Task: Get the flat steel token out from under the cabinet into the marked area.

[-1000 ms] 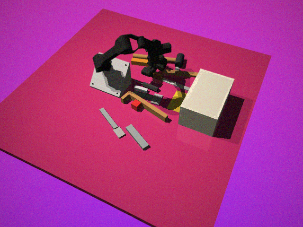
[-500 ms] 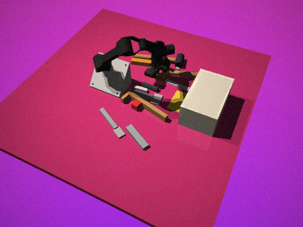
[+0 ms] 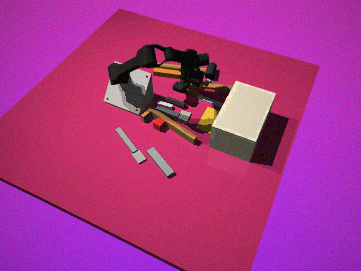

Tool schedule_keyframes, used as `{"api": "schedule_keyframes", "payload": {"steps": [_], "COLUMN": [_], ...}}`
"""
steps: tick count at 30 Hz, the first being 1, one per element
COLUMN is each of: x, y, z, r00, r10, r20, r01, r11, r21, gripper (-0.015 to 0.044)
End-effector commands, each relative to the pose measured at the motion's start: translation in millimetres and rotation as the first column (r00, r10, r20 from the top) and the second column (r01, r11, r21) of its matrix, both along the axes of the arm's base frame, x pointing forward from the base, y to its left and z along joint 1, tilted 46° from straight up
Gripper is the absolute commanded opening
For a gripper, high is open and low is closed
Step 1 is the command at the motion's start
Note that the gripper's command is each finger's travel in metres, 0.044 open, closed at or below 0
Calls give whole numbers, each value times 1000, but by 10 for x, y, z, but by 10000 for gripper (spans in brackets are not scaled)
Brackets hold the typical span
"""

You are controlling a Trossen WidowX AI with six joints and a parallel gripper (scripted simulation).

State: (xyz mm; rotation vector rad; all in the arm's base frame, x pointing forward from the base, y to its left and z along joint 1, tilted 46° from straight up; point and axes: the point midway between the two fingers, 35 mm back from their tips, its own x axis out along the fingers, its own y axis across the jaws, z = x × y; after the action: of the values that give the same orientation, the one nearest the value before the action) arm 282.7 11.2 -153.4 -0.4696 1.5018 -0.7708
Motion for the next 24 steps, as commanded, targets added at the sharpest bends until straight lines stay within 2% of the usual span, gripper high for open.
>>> {"api": "schedule_keyframes", "payload": {"steps": [1,24], "x": [72,343], "y": [-5,-51], "z": [-5,11], "r00": [1000,1000], "r10": [0,0], "r20": [0,1], "r01": [0,0], "r11": [1000,1000], "r21": [3,3], "gripper": [0,0]}}
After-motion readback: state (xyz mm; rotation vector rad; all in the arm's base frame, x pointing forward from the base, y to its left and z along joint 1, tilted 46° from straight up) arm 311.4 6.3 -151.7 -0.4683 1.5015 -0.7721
